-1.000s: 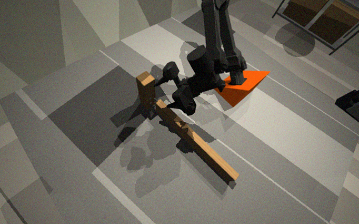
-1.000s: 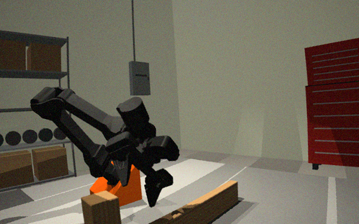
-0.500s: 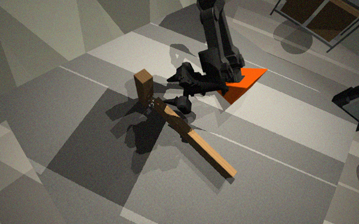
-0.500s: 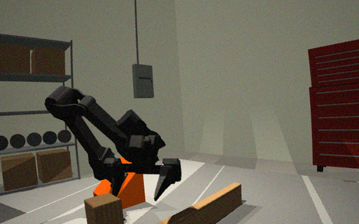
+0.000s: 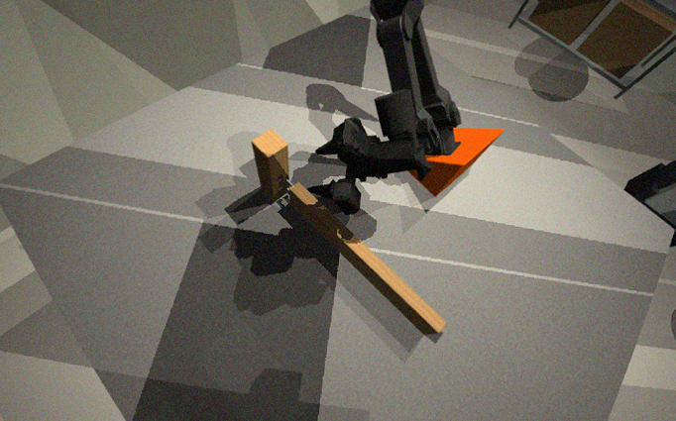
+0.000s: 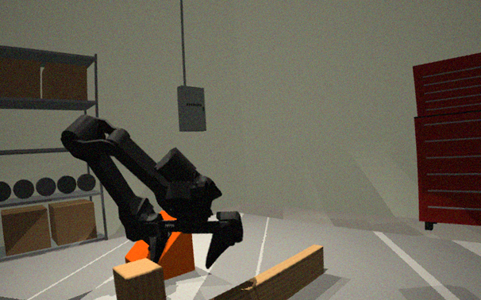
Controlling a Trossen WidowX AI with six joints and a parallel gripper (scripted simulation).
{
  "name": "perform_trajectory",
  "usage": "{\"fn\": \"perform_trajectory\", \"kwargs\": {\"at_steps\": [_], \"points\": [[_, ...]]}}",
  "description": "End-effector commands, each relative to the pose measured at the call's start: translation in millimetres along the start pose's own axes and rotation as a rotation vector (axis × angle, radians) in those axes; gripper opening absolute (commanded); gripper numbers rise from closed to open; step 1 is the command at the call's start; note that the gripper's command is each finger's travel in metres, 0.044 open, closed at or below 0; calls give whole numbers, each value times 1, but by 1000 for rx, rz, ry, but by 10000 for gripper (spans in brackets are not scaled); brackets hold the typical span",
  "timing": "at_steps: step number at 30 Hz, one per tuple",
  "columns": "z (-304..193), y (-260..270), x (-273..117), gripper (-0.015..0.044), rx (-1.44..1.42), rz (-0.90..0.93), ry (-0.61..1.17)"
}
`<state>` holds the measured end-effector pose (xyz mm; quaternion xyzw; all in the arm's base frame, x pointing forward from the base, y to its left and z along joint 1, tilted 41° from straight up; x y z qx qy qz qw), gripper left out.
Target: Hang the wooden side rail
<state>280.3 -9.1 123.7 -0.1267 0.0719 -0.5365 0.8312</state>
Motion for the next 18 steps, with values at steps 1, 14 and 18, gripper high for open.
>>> {"fn": "perform_trajectory", "kwargs": {"at_steps": [1,14,18], "points": [[-2,-1,0,440,-1,-4,3],[8,64,20,440,-577,166,39],[10,85,27,440,-846,260,76]]}}
Point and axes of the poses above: the point midway between the two fingers, 35 mm back from their tips, its own x axis out along the fingers, its own y axis across the jaws, z = x × y, the point moved 7 cm from there along -x, back along the fingers, and after that the axes turned 8 degrees about x, right-handed, at the moved point
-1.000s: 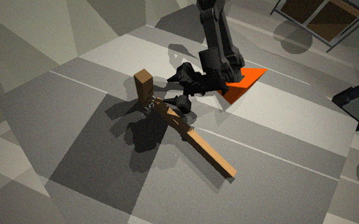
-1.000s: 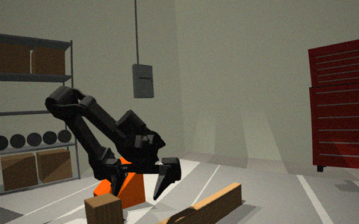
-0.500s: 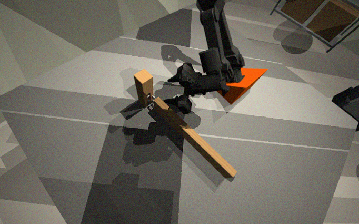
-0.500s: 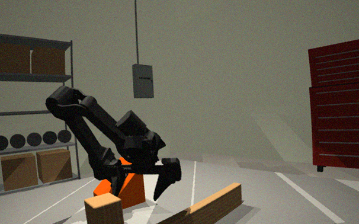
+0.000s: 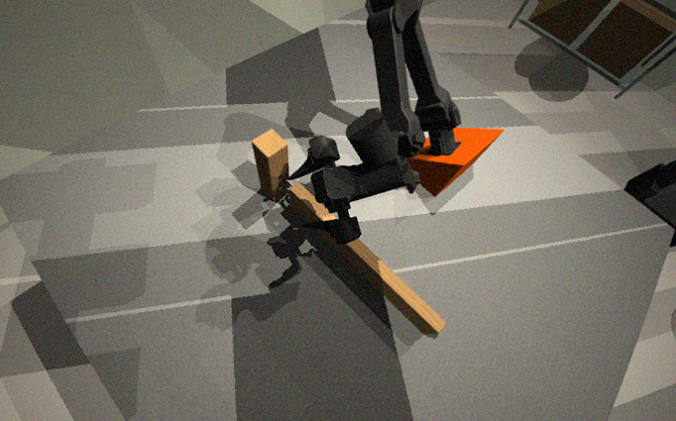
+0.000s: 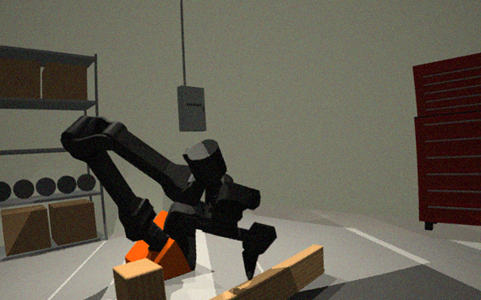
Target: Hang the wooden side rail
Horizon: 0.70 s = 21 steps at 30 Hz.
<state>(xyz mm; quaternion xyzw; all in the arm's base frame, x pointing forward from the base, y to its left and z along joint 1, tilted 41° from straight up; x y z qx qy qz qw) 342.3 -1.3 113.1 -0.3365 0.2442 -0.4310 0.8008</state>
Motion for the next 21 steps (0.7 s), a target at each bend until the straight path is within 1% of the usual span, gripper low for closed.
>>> {"fn": "perform_trajectory", "kwargs": {"at_steps": [1,10,15,21], "points": [[19,21,14,440,-347,131,38],[34,29,25,440,-916,408,132],[38,17,24,440,-1208,595,196],[44,-5,19,440,-1445,790,254]]}}
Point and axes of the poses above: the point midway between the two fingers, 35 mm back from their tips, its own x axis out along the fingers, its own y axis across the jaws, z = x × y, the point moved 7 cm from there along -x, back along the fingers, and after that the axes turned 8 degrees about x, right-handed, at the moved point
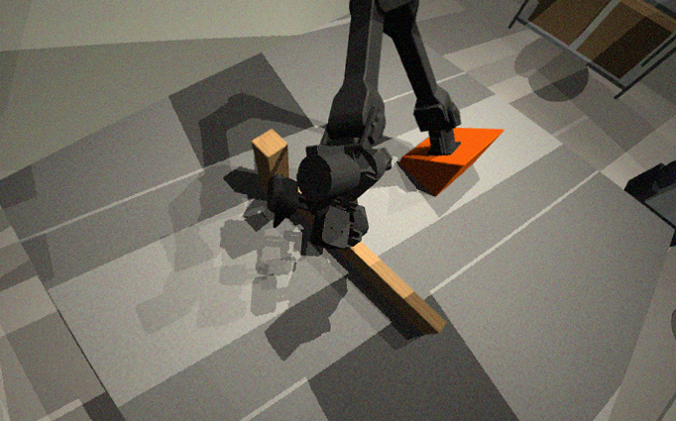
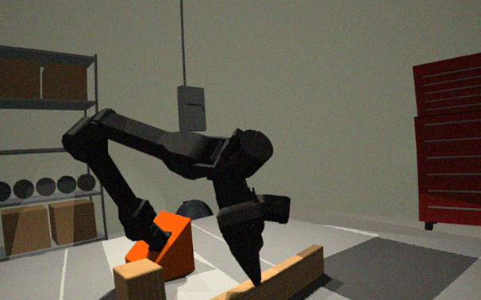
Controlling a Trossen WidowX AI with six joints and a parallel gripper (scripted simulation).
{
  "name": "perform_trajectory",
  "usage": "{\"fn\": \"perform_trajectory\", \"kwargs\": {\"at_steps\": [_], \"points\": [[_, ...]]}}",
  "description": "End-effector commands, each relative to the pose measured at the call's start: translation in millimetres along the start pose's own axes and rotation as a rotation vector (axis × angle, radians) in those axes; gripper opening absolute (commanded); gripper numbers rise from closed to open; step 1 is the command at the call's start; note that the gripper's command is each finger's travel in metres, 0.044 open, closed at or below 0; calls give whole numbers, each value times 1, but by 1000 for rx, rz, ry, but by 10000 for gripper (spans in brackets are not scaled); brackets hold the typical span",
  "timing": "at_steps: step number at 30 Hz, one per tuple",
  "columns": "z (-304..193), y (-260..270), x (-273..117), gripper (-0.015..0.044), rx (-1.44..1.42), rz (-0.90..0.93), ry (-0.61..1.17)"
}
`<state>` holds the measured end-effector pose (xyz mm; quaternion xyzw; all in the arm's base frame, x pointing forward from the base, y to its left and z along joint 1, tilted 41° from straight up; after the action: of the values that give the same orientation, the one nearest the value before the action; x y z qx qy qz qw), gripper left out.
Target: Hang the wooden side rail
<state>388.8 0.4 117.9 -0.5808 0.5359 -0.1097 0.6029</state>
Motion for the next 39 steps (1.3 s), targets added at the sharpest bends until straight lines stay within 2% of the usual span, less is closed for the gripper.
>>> {"fn": "perform_trajectory", "kwargs": {"at_steps": [1,8,22,27,39], "points": [[-20,-20,-16,440,-519,373,49],[-43,-30,-34,440,-738,568,75],[-43,-30,-34,440,-738,568,75],[-52,-15,-6,440,-738,566,76],[-56,-7,8,440,-738,566,76]]}}
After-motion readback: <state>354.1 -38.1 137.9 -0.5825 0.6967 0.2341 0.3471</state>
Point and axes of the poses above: the point midway between the two fingers, 35 mm back from their tips, its own x axis out along the fingers, its own y axis across the jaws, z = x × y, the point moved 7 cm from there along -x, back along the fingers, and after that the axes turned 8 degrees about x, right-handed, at the moved point
